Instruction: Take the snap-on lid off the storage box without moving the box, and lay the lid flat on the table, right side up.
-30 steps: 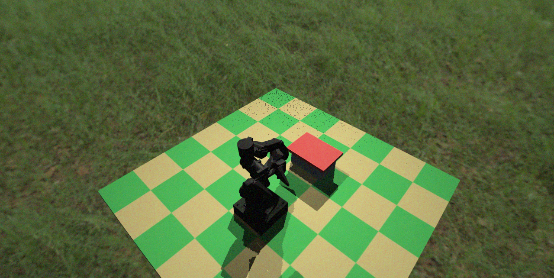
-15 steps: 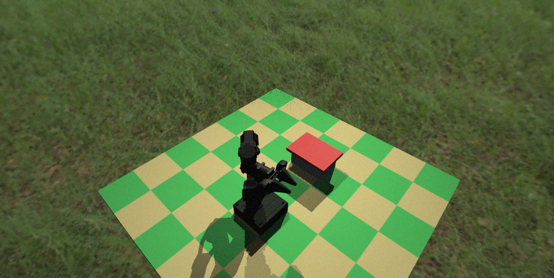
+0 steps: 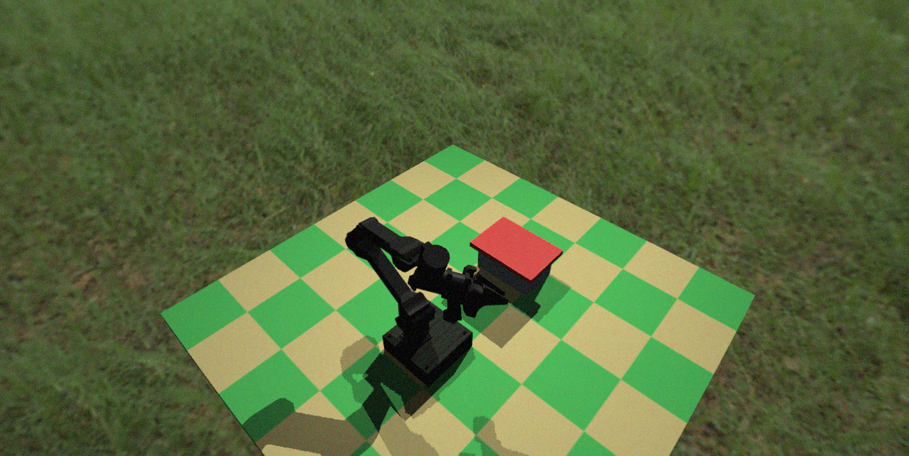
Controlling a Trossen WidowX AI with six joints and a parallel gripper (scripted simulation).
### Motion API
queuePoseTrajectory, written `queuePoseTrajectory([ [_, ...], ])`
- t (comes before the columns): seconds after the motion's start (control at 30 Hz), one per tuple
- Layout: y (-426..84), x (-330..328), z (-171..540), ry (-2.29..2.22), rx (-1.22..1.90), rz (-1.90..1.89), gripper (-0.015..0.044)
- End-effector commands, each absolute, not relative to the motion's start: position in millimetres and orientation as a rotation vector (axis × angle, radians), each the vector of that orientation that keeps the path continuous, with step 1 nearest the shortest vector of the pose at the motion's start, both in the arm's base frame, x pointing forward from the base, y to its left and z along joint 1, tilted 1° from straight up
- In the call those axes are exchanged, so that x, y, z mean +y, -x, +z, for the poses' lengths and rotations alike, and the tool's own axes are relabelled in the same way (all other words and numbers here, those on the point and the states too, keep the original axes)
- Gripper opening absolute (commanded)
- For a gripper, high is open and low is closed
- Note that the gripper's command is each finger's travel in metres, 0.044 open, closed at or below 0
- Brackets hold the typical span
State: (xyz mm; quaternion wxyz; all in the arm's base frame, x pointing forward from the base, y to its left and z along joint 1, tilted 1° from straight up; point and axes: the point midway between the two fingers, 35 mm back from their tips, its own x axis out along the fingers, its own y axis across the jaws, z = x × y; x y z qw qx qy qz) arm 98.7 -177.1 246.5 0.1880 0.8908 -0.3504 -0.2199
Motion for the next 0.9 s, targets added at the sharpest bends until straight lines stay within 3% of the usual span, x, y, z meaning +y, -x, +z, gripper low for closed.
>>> queuePoseTrajectory([
  [0.0,-115,-175,242,-2.476,-0.837,-0.657,0.0235],
  [0.6,-218,-112,204,-2.107,0.016,-0.685,0.0235],
  [0.87,-255,-50,183,-1.794,0.377,-0.584,0.0235],
])
